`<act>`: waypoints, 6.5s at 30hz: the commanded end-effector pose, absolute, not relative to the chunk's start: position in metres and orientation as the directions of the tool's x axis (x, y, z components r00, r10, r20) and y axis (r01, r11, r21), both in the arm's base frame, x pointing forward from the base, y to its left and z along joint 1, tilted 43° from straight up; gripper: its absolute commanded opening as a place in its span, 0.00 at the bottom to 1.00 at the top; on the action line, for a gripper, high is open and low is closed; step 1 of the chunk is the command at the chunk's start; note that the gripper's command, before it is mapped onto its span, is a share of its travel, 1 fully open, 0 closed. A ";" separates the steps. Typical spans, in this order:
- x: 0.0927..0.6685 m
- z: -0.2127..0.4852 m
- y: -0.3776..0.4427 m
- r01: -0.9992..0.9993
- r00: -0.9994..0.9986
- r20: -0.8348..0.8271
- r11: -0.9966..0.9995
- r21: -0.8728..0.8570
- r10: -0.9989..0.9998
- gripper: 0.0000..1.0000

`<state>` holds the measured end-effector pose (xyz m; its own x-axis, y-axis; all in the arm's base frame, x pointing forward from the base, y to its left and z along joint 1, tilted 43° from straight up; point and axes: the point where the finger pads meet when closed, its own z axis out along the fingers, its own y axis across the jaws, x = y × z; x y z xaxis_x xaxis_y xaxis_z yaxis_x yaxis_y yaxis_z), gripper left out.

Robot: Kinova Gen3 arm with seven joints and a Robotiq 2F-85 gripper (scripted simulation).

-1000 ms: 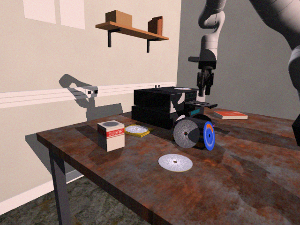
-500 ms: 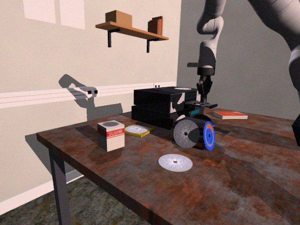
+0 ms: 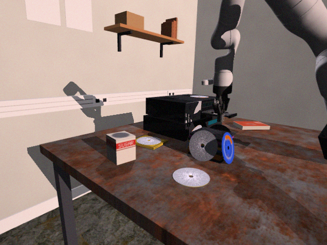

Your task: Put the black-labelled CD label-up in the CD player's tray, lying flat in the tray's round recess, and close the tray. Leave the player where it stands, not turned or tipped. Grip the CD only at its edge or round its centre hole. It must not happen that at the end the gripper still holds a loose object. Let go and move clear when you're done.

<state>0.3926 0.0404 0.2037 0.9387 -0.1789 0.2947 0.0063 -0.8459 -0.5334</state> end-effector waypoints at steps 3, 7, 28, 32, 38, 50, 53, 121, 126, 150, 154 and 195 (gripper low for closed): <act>0.393 0.199 0.047 0.011 0.942 0.290 -0.848 -0.530 -0.169 0.16; 0.393 0.199 0.047 0.011 0.942 0.290 -0.849 -0.529 -0.169 0.16; 0.393 0.199 0.047 0.011 0.942 0.290 -0.849 -0.529 -0.169 0.16; 0.393 0.199 0.047 0.011 0.942 0.290 -0.849 -0.529 -0.169 0.16; 0.393 0.199 0.047 0.011 0.942 0.290 -0.849 -0.529 -0.169 0.16; 0.393 0.199 0.047 0.011 0.942 0.290 -0.849 -0.529 -0.169 0.16; 0.393 0.199 0.047 0.011 0.942 0.290 -0.849 -0.529 -0.169 0.16; 0.394 0.195 0.050 0.011 0.942 0.290 -0.849 -0.529 -0.169 0.16; 0.394 0.195 0.050 0.011 0.942 0.290 -0.849 -0.529 -0.169 0.16; 0.394 0.195 0.050 0.011 0.942 0.290 -0.849 -0.529 -0.169 0.11; 0.394 0.195 0.050 0.011 0.942 0.290 -0.849 -0.529 -0.169 0.11; 0.394 0.195 0.050 0.011 0.942 0.290 -0.849 -0.529 -0.169 0.11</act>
